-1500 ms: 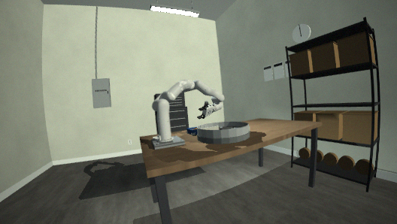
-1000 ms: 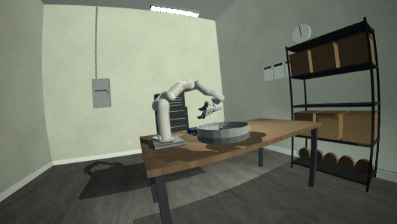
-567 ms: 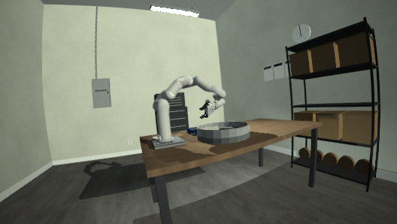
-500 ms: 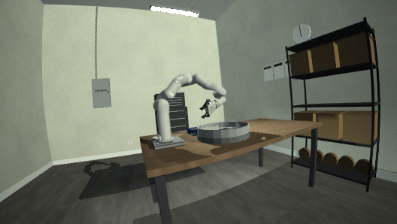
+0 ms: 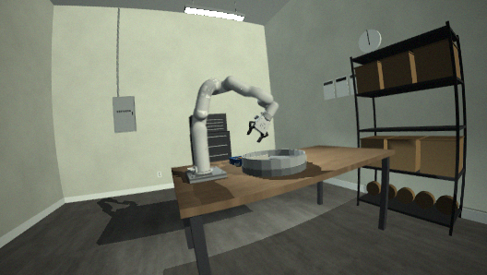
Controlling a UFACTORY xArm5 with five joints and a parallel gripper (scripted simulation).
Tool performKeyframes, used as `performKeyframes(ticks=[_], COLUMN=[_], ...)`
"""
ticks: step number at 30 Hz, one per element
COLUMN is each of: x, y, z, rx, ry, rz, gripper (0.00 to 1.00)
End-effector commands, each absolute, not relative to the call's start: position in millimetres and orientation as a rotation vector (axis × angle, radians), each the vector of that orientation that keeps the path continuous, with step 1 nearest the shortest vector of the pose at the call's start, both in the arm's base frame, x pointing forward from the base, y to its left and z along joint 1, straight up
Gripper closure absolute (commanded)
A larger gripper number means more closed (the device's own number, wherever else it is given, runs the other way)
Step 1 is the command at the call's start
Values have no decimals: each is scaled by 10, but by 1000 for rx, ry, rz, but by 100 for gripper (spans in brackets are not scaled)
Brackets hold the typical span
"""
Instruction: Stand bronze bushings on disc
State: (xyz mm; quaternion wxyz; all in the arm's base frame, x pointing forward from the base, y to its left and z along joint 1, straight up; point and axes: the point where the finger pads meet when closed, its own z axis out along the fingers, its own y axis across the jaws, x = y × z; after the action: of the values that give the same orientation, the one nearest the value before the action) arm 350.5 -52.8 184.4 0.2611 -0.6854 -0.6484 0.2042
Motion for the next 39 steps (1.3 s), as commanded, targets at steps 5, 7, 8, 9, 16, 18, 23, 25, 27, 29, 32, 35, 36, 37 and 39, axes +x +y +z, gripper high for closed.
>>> performKeyframes(ticks=[5, 7, 8, 9, 16, 18, 23, 25, 27, 29, 32, 35, 36, 37, 39], x=[3445, 3409, 3372, 3372, 3228, 3208, 3204, 3204, 3204, 3204, 3204, 3204, 3204, 3204, 3204], y=[-958, -1085, -1199, -1199, -1544, -1582, -1589, -1589, -1589, -1589, -1589, -1589, -1589, -1589, -1589], z=[1930, 1957, 1982, 1982, 2066, 2077, 2078, 2078, 2078, 2078, 2078, 2078, 2078, 2078, 2078], rx=[-2316, -2441, -2537, -2553, -2876, -2911, -2916, -2916, -2916, -2916, -2916, -2916, -2916, -2916, -2916], ry=[-1615, -1545, -1483, -1474, -1205, -1170, -1164, -1164, -1164, -1164, -1164, -1164, -1164, -1164, -1164], rz=[351, 291, 243, 233, 32, 7, 2, 2, 2, 2, 2, 2, 2, 2, 2], gripper=[0, 0, 0, 0, 0, 0, 0, 0, 0, 0, 0, 87, 87, 87, 87])
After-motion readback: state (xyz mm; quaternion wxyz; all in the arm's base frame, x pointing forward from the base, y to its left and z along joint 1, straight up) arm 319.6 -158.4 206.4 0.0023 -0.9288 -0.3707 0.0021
